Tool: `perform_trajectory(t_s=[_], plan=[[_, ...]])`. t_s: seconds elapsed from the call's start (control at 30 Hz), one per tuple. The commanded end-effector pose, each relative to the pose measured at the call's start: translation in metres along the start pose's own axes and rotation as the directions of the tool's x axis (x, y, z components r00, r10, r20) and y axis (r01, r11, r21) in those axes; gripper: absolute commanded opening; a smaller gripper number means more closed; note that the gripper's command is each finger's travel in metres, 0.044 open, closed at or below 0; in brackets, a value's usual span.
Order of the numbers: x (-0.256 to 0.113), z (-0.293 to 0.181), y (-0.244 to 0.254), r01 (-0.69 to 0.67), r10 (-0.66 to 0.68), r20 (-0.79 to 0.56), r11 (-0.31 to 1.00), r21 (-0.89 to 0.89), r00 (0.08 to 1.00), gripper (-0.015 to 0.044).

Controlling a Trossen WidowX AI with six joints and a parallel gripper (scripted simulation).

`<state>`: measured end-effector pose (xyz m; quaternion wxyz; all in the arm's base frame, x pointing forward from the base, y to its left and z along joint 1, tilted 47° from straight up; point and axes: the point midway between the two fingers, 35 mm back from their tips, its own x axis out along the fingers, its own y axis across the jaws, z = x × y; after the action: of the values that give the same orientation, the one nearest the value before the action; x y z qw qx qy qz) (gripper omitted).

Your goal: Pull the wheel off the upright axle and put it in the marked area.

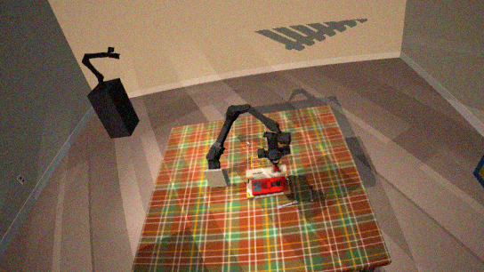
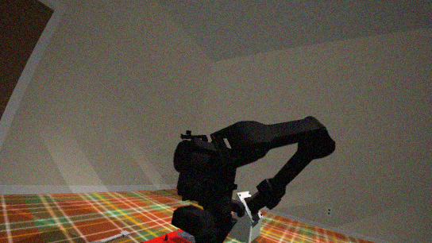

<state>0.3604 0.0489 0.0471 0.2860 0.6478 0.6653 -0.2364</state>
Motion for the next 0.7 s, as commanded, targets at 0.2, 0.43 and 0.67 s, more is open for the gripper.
perform_trajectory(t_s=[0.2, 0.43, 0.67], plan=[[-0.008, 0.001, 0.000, -0.002, 0.002, 0.003, 1.000, -0.004, 1.000, 0.0000], [-0.038, -0.001, -0.002, -0.002, 0.002, 0.004, 1.000, -0.003, 1.000, 0.0000], [-0.031, -0.019, -0.010, 0.002, -0.002, 0.000, 1.000, 0.002, 1.000, 0.0000]])
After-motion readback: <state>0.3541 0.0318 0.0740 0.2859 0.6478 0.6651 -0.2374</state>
